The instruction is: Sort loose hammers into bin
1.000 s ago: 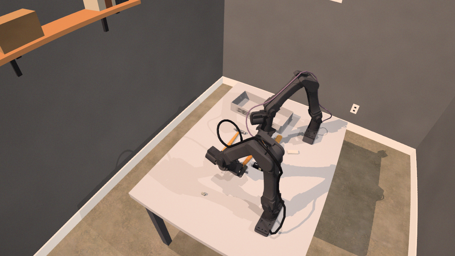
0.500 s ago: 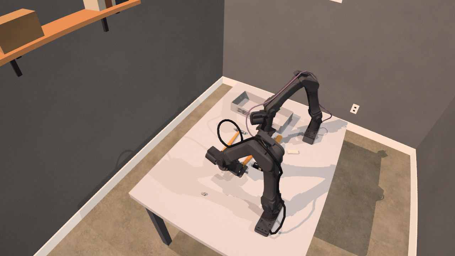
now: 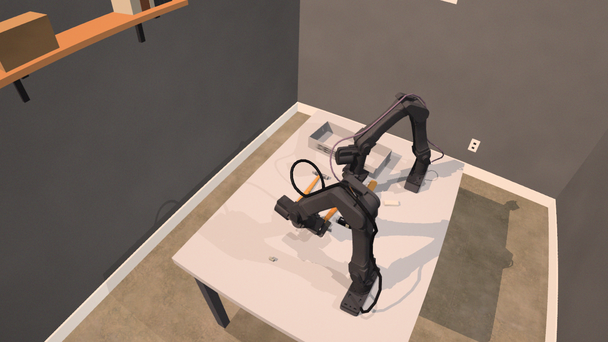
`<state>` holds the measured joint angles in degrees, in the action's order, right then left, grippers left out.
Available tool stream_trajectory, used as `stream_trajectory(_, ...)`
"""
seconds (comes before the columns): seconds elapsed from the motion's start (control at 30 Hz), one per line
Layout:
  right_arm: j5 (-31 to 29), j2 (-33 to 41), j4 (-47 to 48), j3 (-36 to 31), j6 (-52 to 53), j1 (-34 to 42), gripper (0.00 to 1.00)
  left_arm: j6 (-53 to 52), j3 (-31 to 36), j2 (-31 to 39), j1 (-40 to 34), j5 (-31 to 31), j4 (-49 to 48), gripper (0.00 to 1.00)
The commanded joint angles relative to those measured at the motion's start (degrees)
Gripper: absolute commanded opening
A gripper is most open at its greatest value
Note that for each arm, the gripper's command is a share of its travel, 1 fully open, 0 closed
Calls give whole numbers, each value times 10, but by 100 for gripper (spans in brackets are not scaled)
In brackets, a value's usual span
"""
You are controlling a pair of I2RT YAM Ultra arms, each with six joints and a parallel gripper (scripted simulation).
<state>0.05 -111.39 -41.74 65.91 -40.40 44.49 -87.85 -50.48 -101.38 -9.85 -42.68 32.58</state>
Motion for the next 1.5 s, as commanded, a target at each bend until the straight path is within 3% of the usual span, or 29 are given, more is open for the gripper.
stream_trajectory(0.0,-1,18,-24,15,8,2,53,-4,4,2,1,-14,0,100)
stream_trajectory(0.13,-2,28,-44,25,7,6,53,-4,4,2,1,-14,0,100)
stream_trajectory(0.27,-1,42,-71,38,8,1,99,-4,4,2,1,-14,0,100)
stream_trajectory(0.5,-2,68,-135,77,2,2,100,-4,4,2,1,-14,0,100)
stream_trajectory(0.77,-2,34,-134,76,-9,-8,100,-4,4,2,1,-14,0,100)
stream_trajectory(0.8,-7,34,-134,76,5,-8,89,-4,4,2,1,-14,0,100)
stream_trajectory(0.93,-23,27,-129,90,69,-13,43,16,-9,-5,-3,8,19,55)
stream_trajectory(0.97,-28,22,-127,95,94,-17,37,24,-16,-8,-6,17,25,46)
stream_trajectory(1.1,-39,7,-123,113,149,-26,37,42,-35,-14,-11,36,35,46)
stream_trajectory(1.47,-56,-80,-114,214,395,-69,37,136,-187,-79,-56,171,119,46)
